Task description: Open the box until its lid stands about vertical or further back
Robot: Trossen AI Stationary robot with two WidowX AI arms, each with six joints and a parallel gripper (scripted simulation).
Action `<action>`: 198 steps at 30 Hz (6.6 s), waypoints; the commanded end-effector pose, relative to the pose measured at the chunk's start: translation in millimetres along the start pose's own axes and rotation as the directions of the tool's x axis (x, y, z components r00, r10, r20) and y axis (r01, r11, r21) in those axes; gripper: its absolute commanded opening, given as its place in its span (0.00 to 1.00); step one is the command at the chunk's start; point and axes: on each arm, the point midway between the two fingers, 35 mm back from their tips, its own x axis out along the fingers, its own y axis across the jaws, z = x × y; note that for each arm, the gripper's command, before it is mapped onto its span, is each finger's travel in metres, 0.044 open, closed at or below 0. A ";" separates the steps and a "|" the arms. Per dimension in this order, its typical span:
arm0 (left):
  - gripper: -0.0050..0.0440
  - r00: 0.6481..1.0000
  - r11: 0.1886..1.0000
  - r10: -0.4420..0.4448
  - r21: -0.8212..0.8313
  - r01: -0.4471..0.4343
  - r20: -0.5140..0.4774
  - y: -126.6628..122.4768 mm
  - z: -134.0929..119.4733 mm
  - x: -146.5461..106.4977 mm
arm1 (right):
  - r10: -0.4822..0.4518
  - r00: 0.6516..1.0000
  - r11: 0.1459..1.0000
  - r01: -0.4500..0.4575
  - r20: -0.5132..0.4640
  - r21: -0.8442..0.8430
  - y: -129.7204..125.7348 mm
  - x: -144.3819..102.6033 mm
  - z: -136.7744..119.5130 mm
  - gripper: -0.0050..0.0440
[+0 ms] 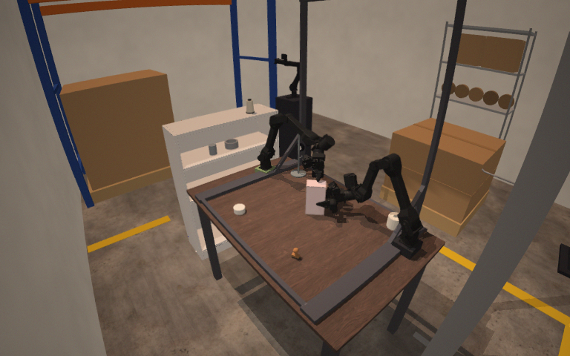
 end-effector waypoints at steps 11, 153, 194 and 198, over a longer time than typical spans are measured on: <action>0.75 1.000 1.000 -0.006 -0.018 0.006 0.019 -2.9 11.2 -0.2 | 0.021 1.000 0.999 -0.021 -0.011 0.025 6.7 -21.6 1.4 0.20; 0.75 1.000 1.000 -0.006 -0.018 0.006 0.019 -2.9 11.2 -0.2 | 0.023 1.000 0.999 -0.023 -0.011 0.026 -5.9 -7.4 2.1 0.20; 0.75 1.000 1.000 -0.006 -0.018 0.006 0.019 -2.9 11.2 -0.2 | 0.023 1.000 0.999 -0.023 -0.011 0.026 -6.0 -7.6 2.1 0.20; 0.75 1.000 1.000 -0.006 -0.018 0.006 0.019 -2.9 11.2 -0.2 | 0.023 1.000 0.999 -0.023 -0.011 0.026 -6.8 -8.8 2.5 0.20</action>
